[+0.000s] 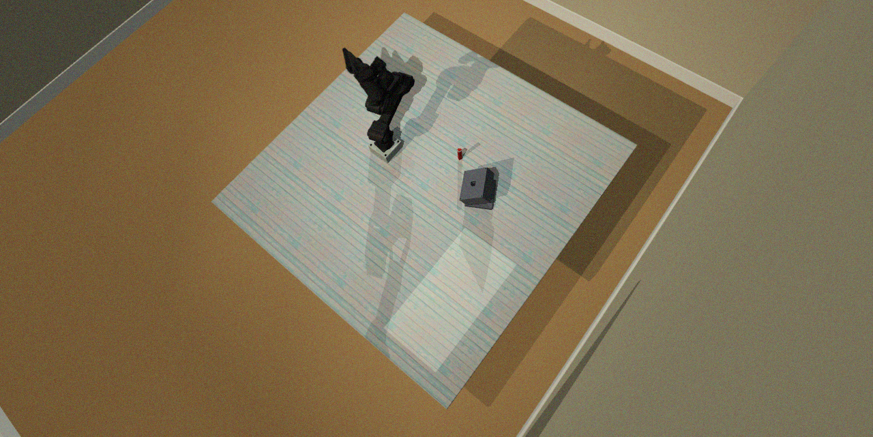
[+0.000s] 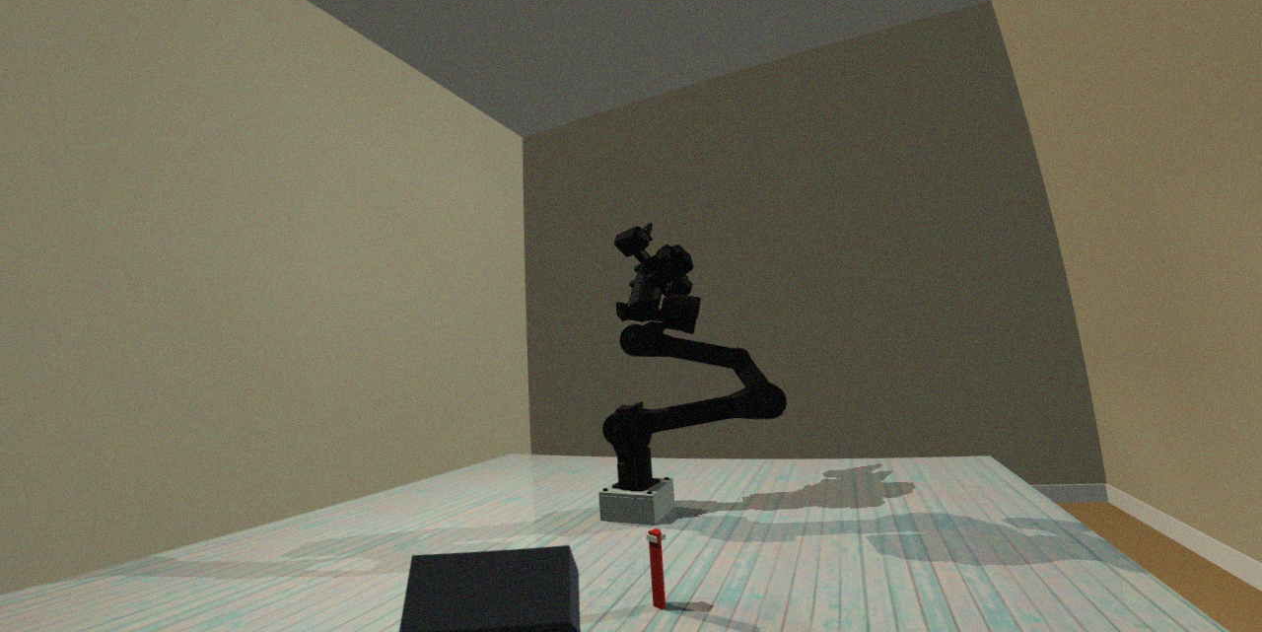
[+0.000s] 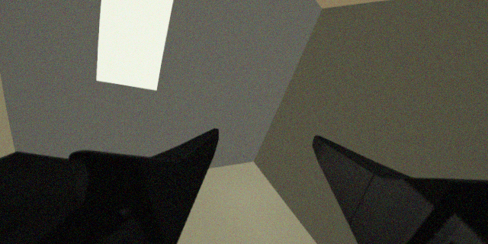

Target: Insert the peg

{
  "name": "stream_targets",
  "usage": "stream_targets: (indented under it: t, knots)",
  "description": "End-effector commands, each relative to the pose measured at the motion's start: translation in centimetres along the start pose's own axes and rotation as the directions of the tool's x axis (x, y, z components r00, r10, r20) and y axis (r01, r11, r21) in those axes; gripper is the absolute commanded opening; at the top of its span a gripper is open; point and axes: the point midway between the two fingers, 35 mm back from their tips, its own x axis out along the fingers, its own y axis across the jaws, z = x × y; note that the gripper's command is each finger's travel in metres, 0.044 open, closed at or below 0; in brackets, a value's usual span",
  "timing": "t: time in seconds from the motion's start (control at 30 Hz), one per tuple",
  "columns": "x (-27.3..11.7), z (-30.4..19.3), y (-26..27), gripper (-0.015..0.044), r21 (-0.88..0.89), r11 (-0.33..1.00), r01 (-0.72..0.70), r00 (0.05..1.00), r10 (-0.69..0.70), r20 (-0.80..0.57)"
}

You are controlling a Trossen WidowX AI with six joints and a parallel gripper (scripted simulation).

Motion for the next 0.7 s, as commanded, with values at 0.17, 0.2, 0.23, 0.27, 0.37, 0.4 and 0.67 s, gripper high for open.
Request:
stream_targets:
  t: [0.17,0.2,0.23,0.27,0.37,0.4,0.67]
  knots:
    - [0.3,-1.2,1.4,0.0440,0.055,0.997,-0.054,0.997,0.056,-0.046]
    - [0.3,-1.6,1.9,0.0440,0.074,0.995,-0.071,0.995,0.075,-0.062]
    - [0.4,-2.0,2.3,0.0440,0.094,0.992,-0.087,0.993,0.094,-0.077]
    - [0.4,-2.4,2.8,0.0440,0.114,0.988,-0.103,0.989,0.114,-0.093]
    - [0.5,-3.7,4.2,0.0440,0.171,0.975,-0.140,0.976,0.165,-0.142]
    - [0.5,-4.2,4.8,0.0440,0.191,0.970,-0.150,0.970,0.182,-0.159]
    - [-0.3,-7.7,9.0,0.0440,0.355,0.909,-0.221,0.902,0.328,-0.280]
